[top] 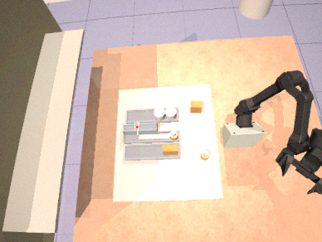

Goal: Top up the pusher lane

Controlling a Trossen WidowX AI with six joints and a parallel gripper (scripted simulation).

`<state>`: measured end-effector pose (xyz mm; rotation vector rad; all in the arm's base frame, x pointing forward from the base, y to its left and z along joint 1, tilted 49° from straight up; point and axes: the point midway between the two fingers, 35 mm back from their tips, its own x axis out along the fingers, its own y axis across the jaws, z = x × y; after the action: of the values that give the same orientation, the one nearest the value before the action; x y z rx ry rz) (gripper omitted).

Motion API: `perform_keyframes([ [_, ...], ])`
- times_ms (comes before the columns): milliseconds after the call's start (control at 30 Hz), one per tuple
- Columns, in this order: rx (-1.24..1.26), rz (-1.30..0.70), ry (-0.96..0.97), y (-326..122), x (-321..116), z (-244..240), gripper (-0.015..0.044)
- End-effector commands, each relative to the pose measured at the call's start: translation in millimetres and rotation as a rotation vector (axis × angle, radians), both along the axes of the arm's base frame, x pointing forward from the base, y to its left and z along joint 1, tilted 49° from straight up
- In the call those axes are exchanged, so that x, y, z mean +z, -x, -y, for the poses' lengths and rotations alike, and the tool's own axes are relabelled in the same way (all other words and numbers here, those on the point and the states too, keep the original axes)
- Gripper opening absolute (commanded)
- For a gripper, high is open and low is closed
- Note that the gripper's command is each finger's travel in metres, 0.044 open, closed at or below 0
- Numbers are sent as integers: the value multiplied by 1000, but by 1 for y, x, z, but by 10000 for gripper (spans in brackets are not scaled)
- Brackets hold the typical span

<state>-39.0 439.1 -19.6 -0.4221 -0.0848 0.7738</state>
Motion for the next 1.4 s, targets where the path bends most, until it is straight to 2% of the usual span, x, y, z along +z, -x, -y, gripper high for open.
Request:
perform_keyframes([
  [0, -1, -1, 2, -1, 0, 0, 426],
  [100, -23, -15, 34, -20, -7, -3, 440],
  [333, -153, -118, 189, -103, -38, 4, 440],
  [467, -291, -218, 317, -159, -63, 31, 440],
  [700, -464, -350, 440, -208, -85, 76, 440],
  [1033, -770, -577, 593, -254, -102, 165, 440],
  [1367, -1137, -823, 714, -263, -95, 264, 440],
])
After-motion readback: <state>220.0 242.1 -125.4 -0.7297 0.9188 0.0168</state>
